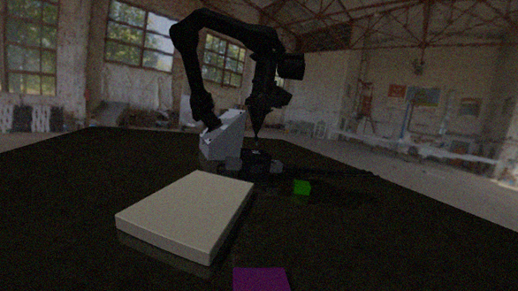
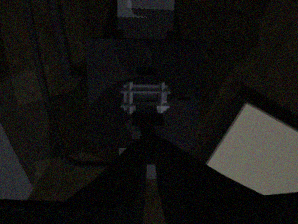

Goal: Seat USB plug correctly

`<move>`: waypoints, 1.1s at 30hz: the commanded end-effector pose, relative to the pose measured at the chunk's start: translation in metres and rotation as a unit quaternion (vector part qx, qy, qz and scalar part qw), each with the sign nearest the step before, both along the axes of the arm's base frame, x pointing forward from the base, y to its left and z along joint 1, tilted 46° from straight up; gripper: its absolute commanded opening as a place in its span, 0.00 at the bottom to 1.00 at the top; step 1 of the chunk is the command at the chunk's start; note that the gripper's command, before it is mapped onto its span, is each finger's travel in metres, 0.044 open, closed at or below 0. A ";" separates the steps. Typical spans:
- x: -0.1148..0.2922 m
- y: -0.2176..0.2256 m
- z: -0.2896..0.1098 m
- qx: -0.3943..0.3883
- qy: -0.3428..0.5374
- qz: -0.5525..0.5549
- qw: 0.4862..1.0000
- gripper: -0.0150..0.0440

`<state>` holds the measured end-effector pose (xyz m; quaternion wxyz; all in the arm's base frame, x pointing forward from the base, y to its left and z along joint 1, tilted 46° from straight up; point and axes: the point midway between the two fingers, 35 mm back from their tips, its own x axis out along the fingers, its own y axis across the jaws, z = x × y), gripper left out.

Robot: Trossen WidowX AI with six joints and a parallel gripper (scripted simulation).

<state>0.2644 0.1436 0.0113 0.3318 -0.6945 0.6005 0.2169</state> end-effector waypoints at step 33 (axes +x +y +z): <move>0.000 0.000 0.000 0.077 -0.289 -0.294 0.908 0.25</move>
